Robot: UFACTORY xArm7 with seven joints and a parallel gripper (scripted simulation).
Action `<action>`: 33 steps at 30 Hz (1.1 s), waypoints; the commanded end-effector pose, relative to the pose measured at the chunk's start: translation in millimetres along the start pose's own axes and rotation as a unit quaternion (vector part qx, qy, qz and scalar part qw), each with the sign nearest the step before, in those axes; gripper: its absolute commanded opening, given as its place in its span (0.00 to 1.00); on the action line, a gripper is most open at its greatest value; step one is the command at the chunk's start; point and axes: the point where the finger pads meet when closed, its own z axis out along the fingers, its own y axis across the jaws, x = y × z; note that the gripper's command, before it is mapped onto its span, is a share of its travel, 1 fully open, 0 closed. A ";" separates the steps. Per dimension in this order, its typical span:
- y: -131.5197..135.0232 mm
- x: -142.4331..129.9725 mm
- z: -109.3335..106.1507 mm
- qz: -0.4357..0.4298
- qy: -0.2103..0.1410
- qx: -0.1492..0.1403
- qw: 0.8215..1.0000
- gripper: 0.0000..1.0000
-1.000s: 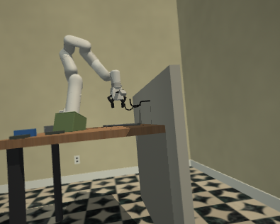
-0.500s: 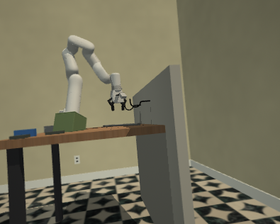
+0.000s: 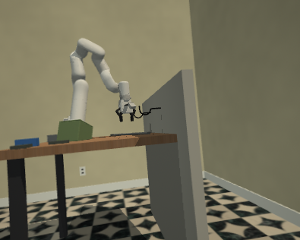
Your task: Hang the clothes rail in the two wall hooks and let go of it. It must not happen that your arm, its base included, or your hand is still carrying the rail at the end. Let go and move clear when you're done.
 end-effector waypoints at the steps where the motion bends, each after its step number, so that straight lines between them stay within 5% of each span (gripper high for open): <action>1: -1.9 0.5 4.8 0.000 0.000 0.002 1.000 1.00; 33: -1.9 0.5 39.9 0.000 0.000 0.002 1.000 1.00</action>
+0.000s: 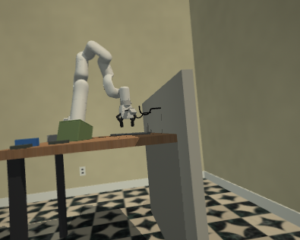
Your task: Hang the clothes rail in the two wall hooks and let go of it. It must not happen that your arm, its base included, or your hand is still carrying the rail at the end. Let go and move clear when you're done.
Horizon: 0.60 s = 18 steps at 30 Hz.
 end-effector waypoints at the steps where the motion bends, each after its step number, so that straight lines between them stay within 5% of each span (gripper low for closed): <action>1: -1.2 0.4 -0.4 0.000 0.000 0.002 1.000 1.00; 18: -1.2 0.4 6.3 0.000 0.000 0.002 1.000 1.00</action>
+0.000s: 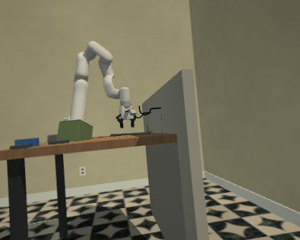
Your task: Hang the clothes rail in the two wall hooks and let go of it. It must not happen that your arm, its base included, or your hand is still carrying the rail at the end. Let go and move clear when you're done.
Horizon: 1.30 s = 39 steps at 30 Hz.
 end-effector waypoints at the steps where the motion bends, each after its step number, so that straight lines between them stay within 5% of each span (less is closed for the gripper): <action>1: -1.3 0.4 1.4 0.000 0.000 0.002 1.000 1.00; 39: -1.3 0.5 24.1 0.000 0.000 0.002 1.000 1.00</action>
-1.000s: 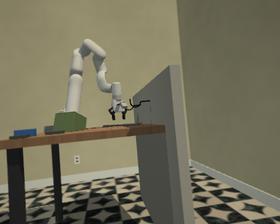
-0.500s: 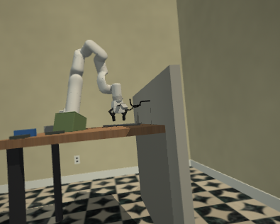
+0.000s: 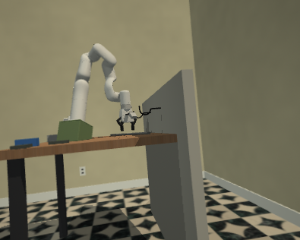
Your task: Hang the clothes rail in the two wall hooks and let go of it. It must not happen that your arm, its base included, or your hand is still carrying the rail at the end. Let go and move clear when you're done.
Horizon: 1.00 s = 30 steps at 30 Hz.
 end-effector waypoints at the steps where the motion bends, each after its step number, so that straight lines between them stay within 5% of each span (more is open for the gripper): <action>1: -1.1 0.4 2.5 0.000 0.000 0.002 1.000 1.00; 30: -1.1 0.4 13.8 0.000 0.000 0.002 1.000 1.00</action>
